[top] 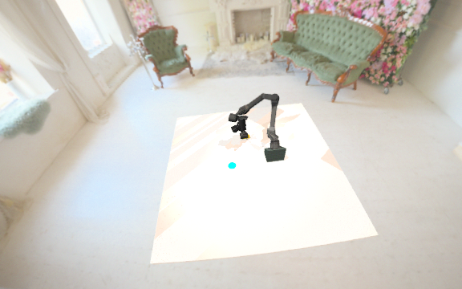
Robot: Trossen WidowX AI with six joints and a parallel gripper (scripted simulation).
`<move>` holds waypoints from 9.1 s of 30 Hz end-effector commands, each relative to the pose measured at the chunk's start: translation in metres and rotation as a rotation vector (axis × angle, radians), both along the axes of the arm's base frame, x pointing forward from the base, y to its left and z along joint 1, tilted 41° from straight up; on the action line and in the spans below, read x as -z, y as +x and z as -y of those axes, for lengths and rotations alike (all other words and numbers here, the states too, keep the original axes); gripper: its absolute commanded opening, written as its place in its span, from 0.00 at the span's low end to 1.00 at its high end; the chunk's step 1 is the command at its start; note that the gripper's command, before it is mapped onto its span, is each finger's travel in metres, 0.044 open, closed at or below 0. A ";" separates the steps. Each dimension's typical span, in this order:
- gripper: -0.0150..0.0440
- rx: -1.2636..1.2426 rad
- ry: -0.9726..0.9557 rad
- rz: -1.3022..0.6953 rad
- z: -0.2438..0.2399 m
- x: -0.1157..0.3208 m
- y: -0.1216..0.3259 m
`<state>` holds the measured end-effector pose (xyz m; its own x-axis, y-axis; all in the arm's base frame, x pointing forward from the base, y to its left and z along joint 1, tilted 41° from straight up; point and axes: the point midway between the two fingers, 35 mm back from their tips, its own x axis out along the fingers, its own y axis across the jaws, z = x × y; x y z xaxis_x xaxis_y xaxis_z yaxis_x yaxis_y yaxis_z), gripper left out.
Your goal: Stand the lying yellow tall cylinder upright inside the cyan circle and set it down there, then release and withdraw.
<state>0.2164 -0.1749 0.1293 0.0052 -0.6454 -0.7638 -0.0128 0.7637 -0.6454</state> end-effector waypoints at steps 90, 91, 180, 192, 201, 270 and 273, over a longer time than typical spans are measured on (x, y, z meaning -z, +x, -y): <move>0.43 -0.596 0.022 -0.454 -0.178 0.022 0.108; 0.43 -0.605 0.021 -0.463 -0.180 0.023 0.109; 0.43 -0.940 0.404 -0.591 -0.236 0.110 0.111; 0.43 -0.968 0.482 -0.542 -0.235 0.113 0.110; 0.43 -0.991 0.537 -0.501 -0.234 0.115 0.110; 0.43 -1.233 0.824 -0.094 -0.229 0.108 0.113; 0.43 -1.246 0.831 -0.073 -0.229 0.107 0.113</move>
<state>0.3299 0.0531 0.0215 0.1485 0.3327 -0.9313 -0.9230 0.3846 -0.0098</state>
